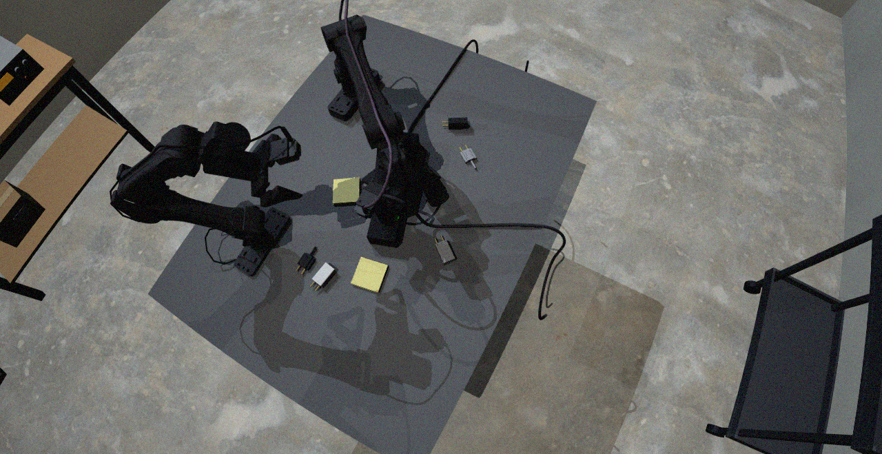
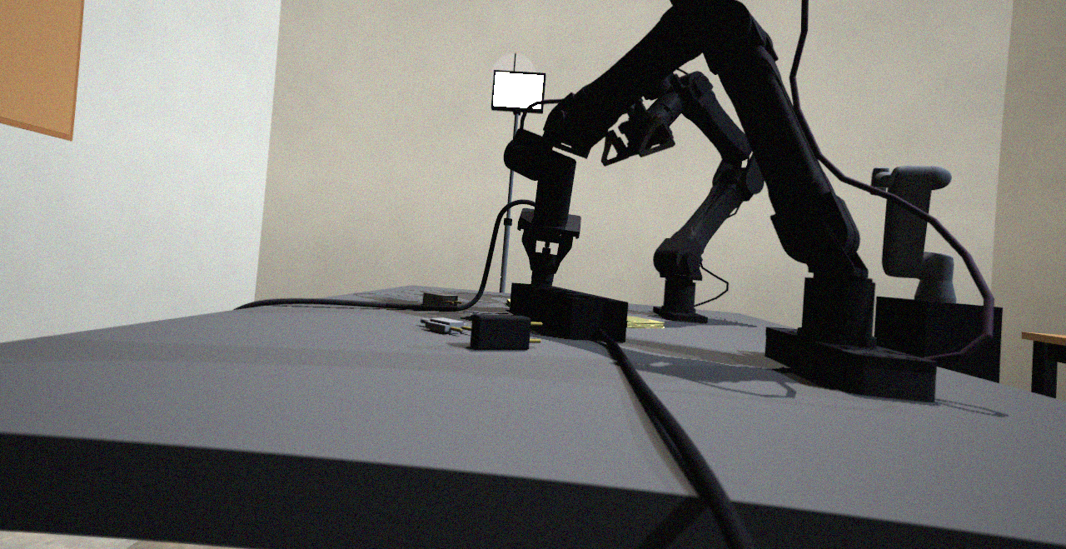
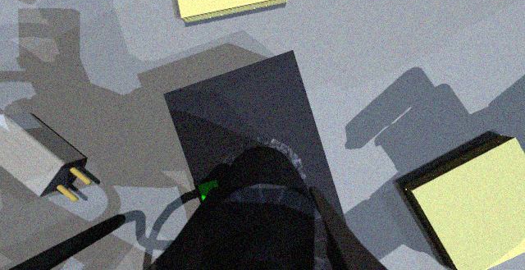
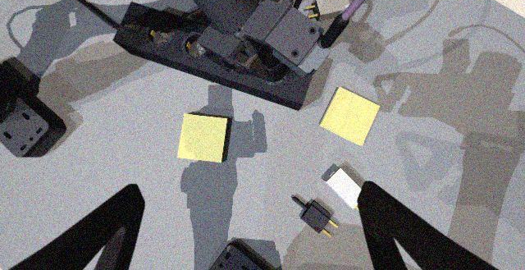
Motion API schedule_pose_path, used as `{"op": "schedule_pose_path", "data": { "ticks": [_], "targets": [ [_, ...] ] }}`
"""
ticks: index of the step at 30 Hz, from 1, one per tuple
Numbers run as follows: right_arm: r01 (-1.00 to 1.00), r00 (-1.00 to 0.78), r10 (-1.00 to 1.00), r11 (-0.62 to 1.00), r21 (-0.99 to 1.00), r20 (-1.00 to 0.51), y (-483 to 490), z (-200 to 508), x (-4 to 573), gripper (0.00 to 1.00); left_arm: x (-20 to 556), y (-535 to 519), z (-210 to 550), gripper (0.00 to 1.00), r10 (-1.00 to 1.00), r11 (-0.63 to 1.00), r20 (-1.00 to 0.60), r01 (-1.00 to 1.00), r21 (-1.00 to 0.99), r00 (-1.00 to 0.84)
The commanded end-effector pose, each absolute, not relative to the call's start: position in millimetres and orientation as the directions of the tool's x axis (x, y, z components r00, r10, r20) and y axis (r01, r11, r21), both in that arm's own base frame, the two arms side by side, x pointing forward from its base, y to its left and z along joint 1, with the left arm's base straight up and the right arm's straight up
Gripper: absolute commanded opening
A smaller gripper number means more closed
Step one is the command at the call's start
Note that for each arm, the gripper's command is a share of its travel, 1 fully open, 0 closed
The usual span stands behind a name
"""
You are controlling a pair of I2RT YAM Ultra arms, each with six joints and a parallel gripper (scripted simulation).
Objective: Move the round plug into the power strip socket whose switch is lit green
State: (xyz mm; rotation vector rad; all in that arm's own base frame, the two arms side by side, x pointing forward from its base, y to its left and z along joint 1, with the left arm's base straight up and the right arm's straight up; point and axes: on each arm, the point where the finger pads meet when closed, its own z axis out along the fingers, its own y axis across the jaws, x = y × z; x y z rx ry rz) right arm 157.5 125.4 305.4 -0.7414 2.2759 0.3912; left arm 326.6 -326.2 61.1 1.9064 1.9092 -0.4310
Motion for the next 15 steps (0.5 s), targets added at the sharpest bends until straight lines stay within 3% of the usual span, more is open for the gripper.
{"op": "schedule_pose_path", "data": {
  "ticks": [1,9,15],
  "targets": [
    [-0.621,-0.565,-0.383,0.780,0.071,-0.730,130,309,159,1.00,296,-297,-10,0.33,0.950,0.043,-0.309,0.999,0.026,-0.033],
    [-0.593,-0.579,-0.363,0.802,0.072,-0.730,127,298,162,1.00,316,-291,-10,0.33,0.935,0.032,-0.342,0.984,-0.175,-0.092],
    [-0.583,-0.582,-0.351,0.809,0.077,-0.733,126,294,164,1.00,314,-291,-6,0.33,0.941,0.033,-0.331,0.991,-0.131,-0.075]
  ]
}}
